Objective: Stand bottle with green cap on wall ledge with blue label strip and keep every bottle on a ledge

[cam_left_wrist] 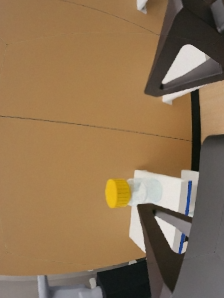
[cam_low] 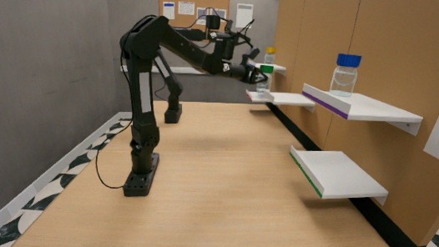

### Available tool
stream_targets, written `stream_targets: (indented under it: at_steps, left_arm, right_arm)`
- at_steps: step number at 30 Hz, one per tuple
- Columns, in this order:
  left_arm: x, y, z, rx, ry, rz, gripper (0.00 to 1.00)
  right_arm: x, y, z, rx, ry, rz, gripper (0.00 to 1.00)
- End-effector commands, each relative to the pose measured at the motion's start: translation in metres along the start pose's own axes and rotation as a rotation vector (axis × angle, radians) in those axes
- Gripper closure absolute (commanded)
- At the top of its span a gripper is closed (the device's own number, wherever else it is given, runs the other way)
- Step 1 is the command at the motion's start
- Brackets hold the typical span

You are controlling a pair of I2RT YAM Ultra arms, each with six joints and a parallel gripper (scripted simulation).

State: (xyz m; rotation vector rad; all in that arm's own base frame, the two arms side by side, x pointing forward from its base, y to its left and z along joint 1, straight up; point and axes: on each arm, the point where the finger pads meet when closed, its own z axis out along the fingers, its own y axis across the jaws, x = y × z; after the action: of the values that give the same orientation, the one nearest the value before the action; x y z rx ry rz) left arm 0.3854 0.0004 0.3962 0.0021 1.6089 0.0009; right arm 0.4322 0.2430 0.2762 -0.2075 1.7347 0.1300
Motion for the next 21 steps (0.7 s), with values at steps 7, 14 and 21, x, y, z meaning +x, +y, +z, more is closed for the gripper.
stream_targets:
  at_steps: [7, 14, 21]
  left_arm:
    - [-0.017, 0.001, -0.008, -0.001, -0.054, -0.006, 0.0]
    - [-0.017, 0.001, -0.008, -0.001, -0.054, -0.006, 0.0]
    - [-0.017, 0.001, -0.008, -0.001, -0.054, -0.006, 0.0]
  right_arm:
    - [-0.058, -0.002, -0.016, -0.011, -0.097, 0.036, 0.49]
    - [-0.057, -0.002, -0.007, -0.019, -0.105, 0.038, 0.49]
    - [-0.062, 0.0, 0.015, -0.026, -0.122, 0.044, 0.49]
